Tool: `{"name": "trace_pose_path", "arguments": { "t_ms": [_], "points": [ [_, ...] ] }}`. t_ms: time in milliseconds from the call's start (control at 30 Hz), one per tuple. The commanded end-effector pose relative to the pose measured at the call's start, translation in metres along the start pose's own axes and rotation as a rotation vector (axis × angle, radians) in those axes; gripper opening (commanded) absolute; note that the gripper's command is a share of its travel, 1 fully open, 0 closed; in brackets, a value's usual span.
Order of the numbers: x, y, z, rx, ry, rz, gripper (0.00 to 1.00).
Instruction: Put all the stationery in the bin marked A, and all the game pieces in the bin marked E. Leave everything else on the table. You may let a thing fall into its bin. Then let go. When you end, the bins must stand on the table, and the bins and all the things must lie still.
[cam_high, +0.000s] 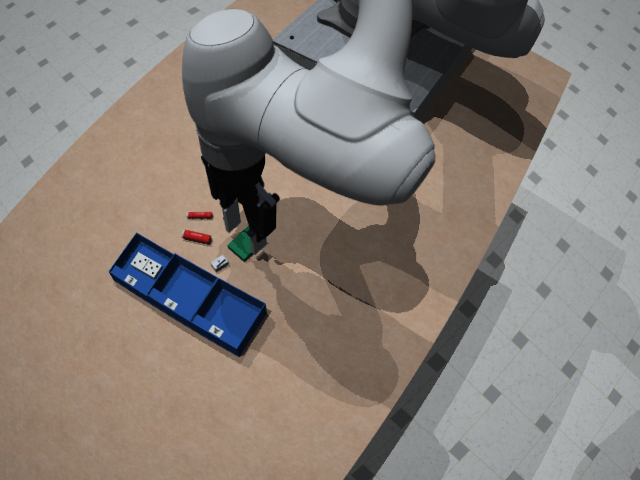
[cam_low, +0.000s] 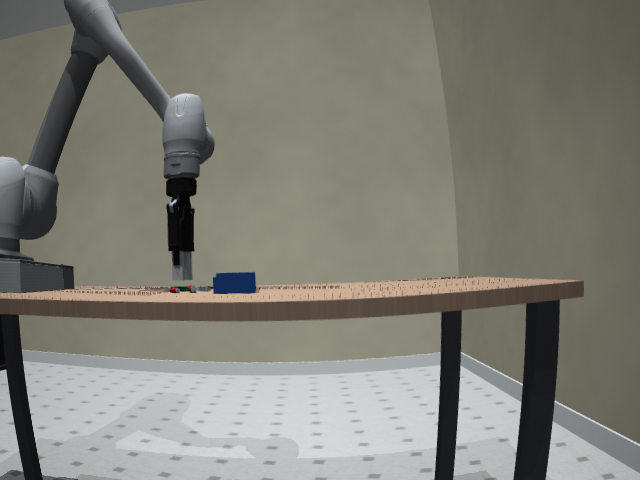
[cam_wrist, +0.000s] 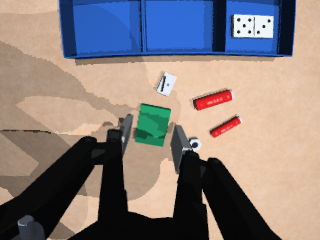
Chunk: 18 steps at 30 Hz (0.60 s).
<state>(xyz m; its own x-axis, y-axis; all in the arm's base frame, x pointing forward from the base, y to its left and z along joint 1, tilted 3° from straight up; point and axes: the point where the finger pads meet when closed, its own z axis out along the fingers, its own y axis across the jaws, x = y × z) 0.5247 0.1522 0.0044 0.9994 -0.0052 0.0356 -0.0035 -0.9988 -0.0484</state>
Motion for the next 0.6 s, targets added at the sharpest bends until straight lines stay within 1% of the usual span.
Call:
{"name": "trace_pose_path", "arguments": {
  "t_ms": [0, 133, 333, 567],
  "points": [
    [0.0, 0.0, 0.01, 0.0, 0.0, 0.0, 0.33],
    [0.0, 0.0, 0.01, 0.0, 0.0, 0.0, 0.33],
    [0.0, 0.0, 0.018, 0.0, 0.0, 0.0, 0.33],
    [0.0, 0.0, 0.022, 0.0, 0.0, 0.0, 0.33]
  ]
}}
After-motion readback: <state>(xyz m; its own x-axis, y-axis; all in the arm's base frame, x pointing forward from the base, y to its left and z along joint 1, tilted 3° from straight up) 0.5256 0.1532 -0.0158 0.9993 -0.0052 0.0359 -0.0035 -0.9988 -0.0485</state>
